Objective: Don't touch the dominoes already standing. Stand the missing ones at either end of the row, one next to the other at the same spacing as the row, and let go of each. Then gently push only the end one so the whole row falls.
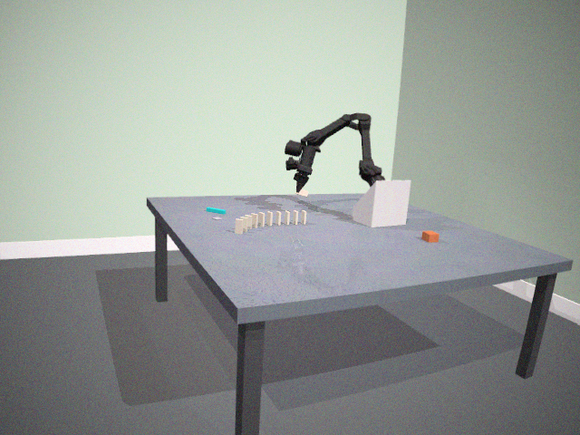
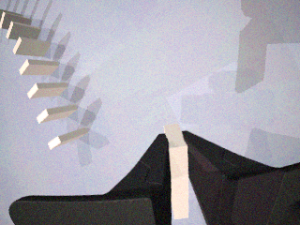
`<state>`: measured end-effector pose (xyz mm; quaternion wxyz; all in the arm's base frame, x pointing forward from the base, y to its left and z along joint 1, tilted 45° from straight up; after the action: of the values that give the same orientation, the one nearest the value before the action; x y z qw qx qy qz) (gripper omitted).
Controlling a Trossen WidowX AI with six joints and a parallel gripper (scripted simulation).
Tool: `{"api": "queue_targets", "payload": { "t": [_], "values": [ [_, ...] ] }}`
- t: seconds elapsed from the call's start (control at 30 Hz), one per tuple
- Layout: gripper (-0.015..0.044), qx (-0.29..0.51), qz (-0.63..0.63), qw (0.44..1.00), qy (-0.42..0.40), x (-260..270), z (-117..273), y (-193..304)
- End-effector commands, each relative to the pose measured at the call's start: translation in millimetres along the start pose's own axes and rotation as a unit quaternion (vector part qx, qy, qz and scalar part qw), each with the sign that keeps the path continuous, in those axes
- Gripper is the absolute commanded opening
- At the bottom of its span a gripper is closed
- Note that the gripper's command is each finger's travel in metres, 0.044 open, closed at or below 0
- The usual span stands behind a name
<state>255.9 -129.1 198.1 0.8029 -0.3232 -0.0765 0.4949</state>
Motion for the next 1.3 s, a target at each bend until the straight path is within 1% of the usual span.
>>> {"api": "queue_targets", "payload": {
  "t": [0.0,0.33,0.63,0.93,1.27],
  "values": [
    [0.0022,-0.031,-0.024,0.999,-0.028,-4.5,-10.9,-4.1],
    [0.0022,-0.122,-0.07,0.986,-0.09,-20.6,-27.6,-16.3],
    [0.0022,-0.213,-0.084,0.964,-0.134,-39.1,-32.7,-23.1],
    [0.0022,-0.307,-0.074,0.935,-0.163,-59.8,-26.9,-23.4],
    [0.0022,-0.398,-0.031,0.899,-0.182,-78.2,-13.7,-13.1]
  ]
}}
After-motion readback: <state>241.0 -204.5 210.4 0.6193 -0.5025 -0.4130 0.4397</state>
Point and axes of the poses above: the point midway between the two fingers, 35 mm back from their tips, its own z axis back along the fingers, its own x axis across the jaws, y = z × x, the point moved 4 cm from there along z, back along the fingers, and after that the axes turned 14 degrees about -z, right-handed, at the moved point
